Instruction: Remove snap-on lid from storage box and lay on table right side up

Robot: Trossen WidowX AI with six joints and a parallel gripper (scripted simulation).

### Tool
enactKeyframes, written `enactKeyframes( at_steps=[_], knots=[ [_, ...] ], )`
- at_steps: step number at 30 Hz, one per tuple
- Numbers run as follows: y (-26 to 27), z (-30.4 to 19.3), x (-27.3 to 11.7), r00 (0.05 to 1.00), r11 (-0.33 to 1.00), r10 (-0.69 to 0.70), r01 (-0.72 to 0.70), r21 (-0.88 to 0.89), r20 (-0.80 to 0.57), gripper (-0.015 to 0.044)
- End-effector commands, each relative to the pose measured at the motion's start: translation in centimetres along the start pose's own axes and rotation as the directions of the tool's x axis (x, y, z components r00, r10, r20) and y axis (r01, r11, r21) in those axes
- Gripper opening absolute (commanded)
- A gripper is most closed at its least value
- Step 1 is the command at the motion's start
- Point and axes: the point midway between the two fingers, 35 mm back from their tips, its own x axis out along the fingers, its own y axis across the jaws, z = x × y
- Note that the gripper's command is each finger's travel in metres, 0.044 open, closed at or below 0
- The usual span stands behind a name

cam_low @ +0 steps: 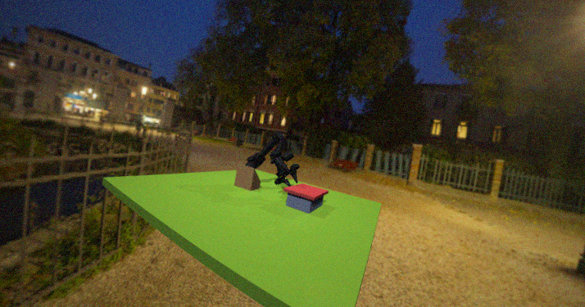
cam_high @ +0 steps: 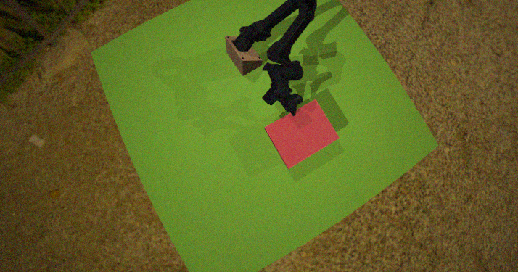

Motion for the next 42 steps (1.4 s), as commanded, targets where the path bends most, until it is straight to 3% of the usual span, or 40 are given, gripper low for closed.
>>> enactKeyframes(
  at_steps=[1, 9, 12, 22, 26, 42],
  knots=[
    [0.1, -0.1, 0.9, 1.0, 1.0, 0.004, -0.004, 0.001, -0.001, 0.0235],
    [0.0, -0.1, 1.9, 1.0, 1.0, 0.007, -0.007, 0.003, -0.003, 0.0235],
    [0.0, -0.1, 1.9, 1.0, 1.0, 0.007, -0.007, 0.003, -0.003, 0.0156],
    [0.0, -0.1, 1.9, 1.0, 1.0, 0.007, -0.007, 0.003, -0.003, 0.009],
    [0.0, -0.1, 1.9, 1.0, 1.0, 0.007, -0.007, 0.003, -0.003, 0.0],
    [0.0, -0.1, 1.6, 1.0, 1.0, 0.004, -0.004, 0.002, -0.004, 0.0]
  ],
)
